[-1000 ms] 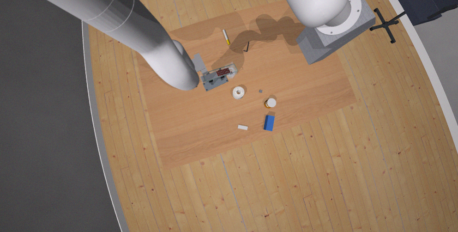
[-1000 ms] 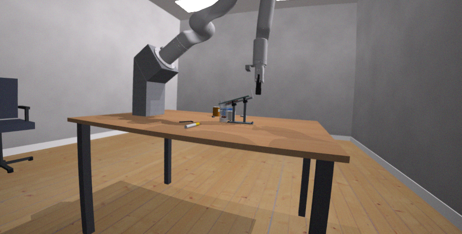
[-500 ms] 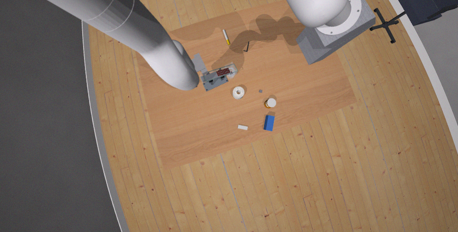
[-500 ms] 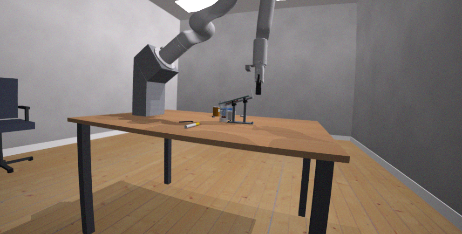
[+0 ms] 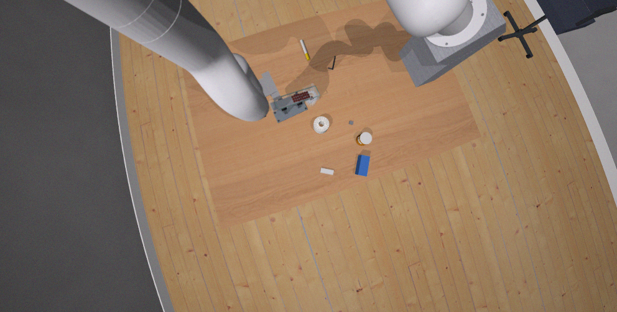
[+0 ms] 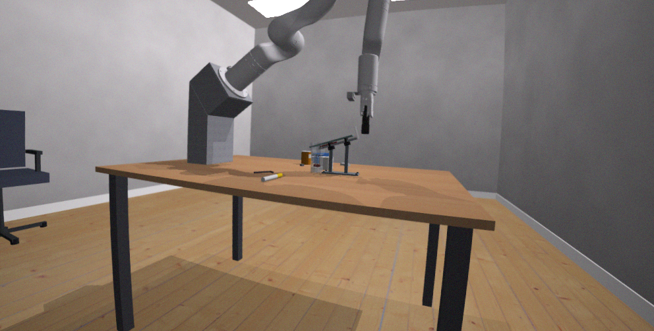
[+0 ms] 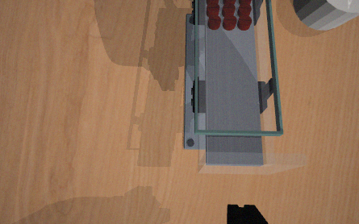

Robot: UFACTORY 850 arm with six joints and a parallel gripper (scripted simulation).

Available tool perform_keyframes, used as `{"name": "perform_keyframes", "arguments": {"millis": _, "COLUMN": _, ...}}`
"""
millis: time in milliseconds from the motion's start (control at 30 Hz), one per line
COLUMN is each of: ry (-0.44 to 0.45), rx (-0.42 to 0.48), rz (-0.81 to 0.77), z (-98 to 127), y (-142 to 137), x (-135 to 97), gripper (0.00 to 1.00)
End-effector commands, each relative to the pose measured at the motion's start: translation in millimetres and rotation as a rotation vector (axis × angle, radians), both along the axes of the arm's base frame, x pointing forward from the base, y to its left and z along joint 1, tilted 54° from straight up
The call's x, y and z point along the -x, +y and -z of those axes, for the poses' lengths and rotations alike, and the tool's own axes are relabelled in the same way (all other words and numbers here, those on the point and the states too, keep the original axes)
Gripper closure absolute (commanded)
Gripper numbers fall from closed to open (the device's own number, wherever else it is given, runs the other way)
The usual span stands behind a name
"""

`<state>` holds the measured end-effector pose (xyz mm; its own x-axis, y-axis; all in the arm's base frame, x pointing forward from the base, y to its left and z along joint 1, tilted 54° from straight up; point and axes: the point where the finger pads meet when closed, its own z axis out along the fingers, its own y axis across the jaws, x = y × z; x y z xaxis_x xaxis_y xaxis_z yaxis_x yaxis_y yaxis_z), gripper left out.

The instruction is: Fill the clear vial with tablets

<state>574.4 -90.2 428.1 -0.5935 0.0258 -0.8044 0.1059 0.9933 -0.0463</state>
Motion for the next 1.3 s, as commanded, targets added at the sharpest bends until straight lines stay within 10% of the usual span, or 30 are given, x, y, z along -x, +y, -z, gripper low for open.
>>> {"name": "perform_keyframes", "arguments": {"millis": 0, "ry": -0.001, "rx": 0.0, "rz": 0.0, "z": 1, "y": 0, "x": 1, "gripper": 1.0}}
{"name": "perform_keyframes", "arguments": {"millis": 1267, "ry": -0.001, "rx": 0.0, "rz": 0.0, "z": 28, "y": 0, "x": 10, "gripper": 1.0}}
